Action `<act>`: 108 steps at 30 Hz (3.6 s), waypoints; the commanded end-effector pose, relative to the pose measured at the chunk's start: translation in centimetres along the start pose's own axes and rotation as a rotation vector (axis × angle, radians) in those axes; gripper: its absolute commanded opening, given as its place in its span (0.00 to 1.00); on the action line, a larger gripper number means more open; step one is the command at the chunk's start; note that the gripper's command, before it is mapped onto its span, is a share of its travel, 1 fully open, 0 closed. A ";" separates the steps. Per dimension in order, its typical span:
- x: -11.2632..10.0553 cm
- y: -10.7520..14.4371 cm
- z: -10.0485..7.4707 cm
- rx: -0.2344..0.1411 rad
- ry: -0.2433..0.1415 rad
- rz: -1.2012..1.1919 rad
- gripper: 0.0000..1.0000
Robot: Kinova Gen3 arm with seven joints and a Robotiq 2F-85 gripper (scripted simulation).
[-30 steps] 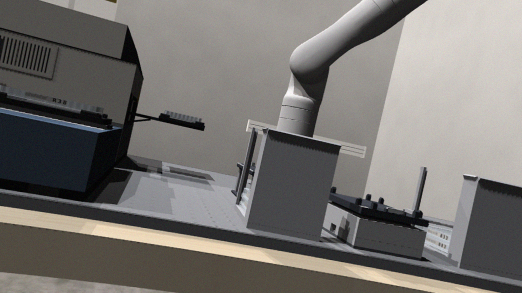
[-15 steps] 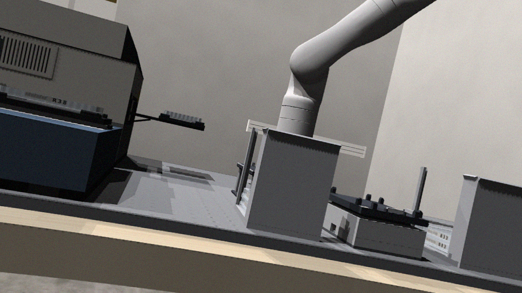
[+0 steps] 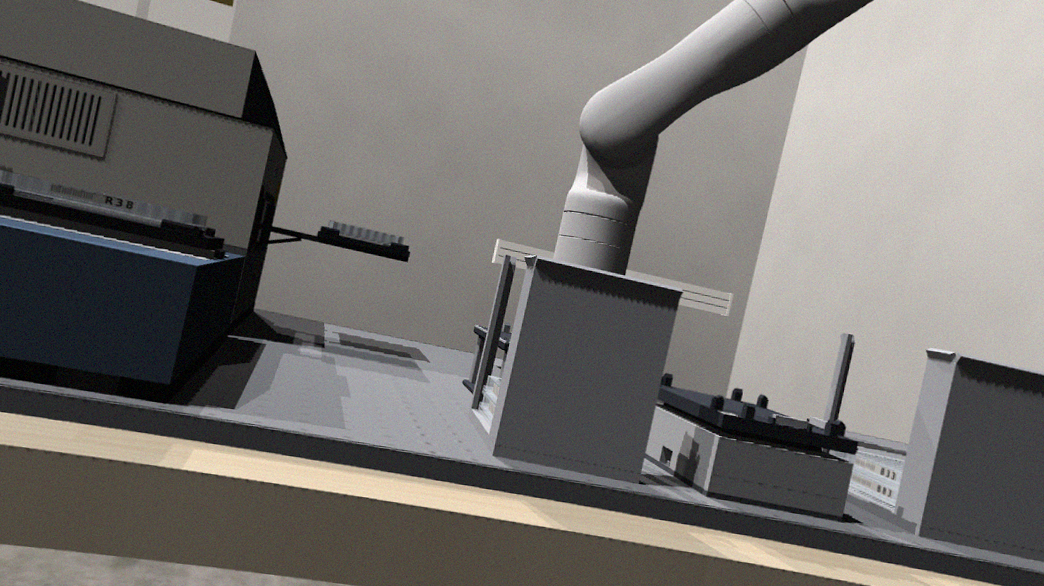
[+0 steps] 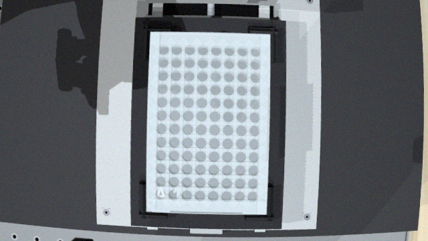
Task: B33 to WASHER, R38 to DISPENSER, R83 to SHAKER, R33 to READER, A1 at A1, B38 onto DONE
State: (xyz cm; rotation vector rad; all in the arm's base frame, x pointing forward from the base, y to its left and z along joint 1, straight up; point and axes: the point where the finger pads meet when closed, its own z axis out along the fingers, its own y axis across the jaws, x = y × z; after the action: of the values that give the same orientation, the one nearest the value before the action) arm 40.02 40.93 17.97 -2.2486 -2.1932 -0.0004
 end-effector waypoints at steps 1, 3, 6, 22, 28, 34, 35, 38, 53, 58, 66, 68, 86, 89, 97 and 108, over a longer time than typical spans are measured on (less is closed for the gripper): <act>0.0 0.0 -0.1 -0.002 0.002 0.000 1.00; 0.0 0.0 -0.1 -0.002 0.002 0.000 1.00; 0.0 0.0 -0.1 -0.002 0.002 0.000 1.00; 1.0 0.0 -0.1 -0.002 0.002 0.001 1.00; 3.0 0.0 -0.1 -0.002 0.002 0.001 1.00; 5.0 0.0 -0.2 -0.002 0.002 0.001 1.00; 5.4 0.0 -0.2 -0.002 0.002 0.001 1.00; 5.7 0.0 -0.2 -0.002 0.002 0.001 1.00; 5.7 0.0 0.2 -0.002 0.002 0.001 1.00; 5.7 0.0 0.6 -0.002 0.002 0.001 1.00; 5.7 0.0 1.7 -0.002 0.002 0.001 1.00; 5.7 0.0 2.0 -0.002 0.002 0.001 1.00; 5.7 0.0 4.1 -0.002 0.002 0.001 1.00; 5.7 0.0 4.2 -0.002 0.002 0.001 1.00; 5.7 0.0 5.3 -0.002 0.002 0.001 1.00; 5.7 0.1 6.5 -0.002 0.002 0.001 1.00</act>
State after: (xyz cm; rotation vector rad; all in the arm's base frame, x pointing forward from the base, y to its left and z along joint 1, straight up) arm 40.17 46.58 11.58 -2.2492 -2.1927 -0.0004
